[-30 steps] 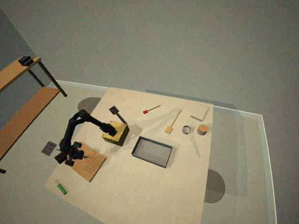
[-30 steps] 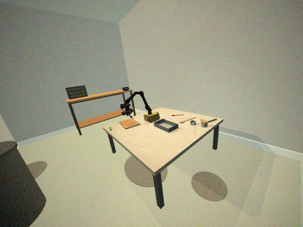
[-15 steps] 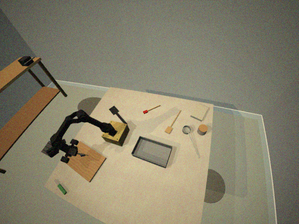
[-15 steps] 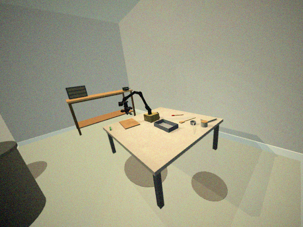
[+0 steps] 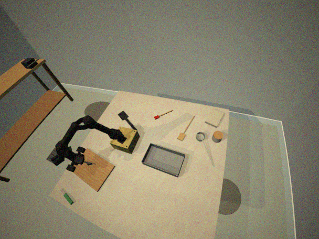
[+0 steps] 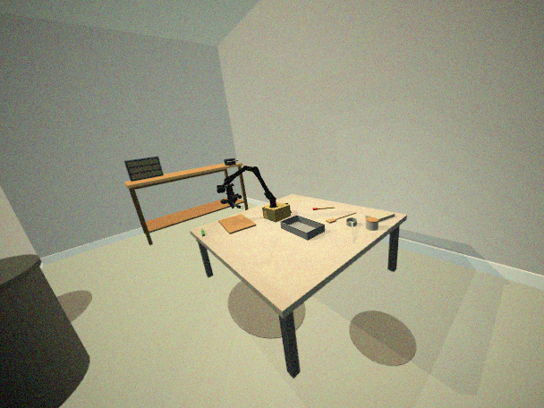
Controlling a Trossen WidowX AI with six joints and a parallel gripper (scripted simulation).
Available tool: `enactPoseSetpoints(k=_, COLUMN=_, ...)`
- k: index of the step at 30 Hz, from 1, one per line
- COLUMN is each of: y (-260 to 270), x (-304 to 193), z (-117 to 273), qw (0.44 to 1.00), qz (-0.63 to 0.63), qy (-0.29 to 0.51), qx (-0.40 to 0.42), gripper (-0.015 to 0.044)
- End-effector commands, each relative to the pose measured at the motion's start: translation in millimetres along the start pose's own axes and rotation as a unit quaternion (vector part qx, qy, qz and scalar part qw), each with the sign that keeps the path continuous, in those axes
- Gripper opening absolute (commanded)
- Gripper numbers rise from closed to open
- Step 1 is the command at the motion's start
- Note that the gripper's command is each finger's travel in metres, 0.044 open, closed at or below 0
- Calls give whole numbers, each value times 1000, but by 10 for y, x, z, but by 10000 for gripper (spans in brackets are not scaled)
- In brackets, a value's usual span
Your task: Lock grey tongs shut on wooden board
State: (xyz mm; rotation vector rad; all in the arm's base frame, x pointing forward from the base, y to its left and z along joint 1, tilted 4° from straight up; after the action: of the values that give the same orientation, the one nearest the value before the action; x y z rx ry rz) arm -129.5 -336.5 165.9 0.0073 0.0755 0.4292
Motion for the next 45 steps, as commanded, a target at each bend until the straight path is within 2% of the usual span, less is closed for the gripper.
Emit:
enactPoseSetpoints(k=1, y=-2, x=1, z=-62, qw=1000, qz=1, qy=-2, qx=-1, gripper=-150)
enactPoseSetpoints(k=45, y=-12, x=-6, z=-789, qw=1000, qz=1, qy=-2, qx=0, gripper=-150)
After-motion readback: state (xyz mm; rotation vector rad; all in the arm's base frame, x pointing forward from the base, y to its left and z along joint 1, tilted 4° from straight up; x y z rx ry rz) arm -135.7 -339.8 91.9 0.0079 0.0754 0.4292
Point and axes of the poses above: the point midway between the two fingers, 35 mm back from their tips, its own z axis back along the fingers, its own y axis across the jaws, x = y × z, the point moved 8 cm from there along z, back along the fingers, and after that the axes turned 9 degrees about z, right-handed, at the moved point
